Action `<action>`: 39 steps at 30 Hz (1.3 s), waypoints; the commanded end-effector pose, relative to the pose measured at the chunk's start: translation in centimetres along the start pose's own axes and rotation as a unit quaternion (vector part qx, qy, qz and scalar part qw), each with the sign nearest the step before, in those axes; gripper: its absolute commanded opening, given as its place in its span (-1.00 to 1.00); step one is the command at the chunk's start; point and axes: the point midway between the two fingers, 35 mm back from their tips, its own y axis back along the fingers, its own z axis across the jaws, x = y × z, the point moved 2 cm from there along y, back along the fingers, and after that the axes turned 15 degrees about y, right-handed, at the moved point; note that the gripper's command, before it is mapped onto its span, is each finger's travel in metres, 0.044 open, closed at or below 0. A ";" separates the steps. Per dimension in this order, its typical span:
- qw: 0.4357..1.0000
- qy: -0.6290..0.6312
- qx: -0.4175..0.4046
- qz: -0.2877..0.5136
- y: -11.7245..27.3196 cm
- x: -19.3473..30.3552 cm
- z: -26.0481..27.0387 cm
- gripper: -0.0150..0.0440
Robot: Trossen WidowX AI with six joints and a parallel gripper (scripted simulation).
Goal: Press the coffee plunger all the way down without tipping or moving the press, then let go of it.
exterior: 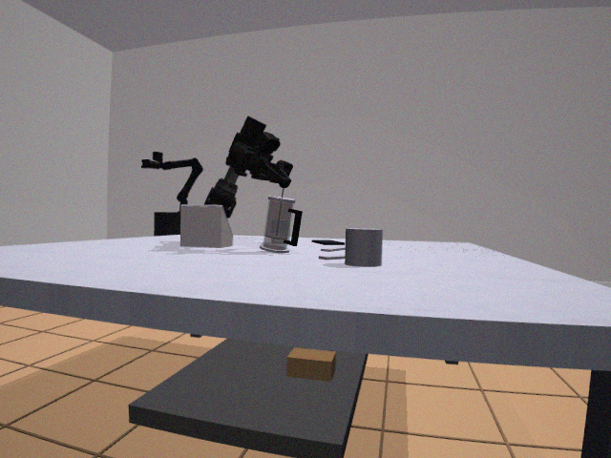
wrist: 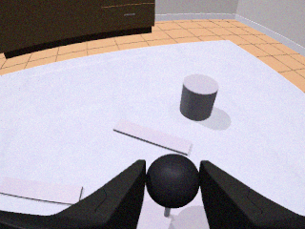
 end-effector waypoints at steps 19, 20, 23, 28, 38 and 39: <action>1.000 -0.020 -0.013 0.020 -0.8 1.2 0.1 -0.10; 1.000 -0.020 -0.013 0.020 -0.8 1.2 0.1 -0.10; 1.000 -0.020 -0.013 0.020 -0.8 1.2 0.1 -0.10; 1.000 -0.020 -0.013 0.020 -0.8 1.2 0.0 -0.10; 1.000 -0.020 -0.013 0.020 -0.9 1.1 -0.1 -0.10; 1.000 -0.020 -0.013 0.020 -0.9 1.1 -0.1 -0.10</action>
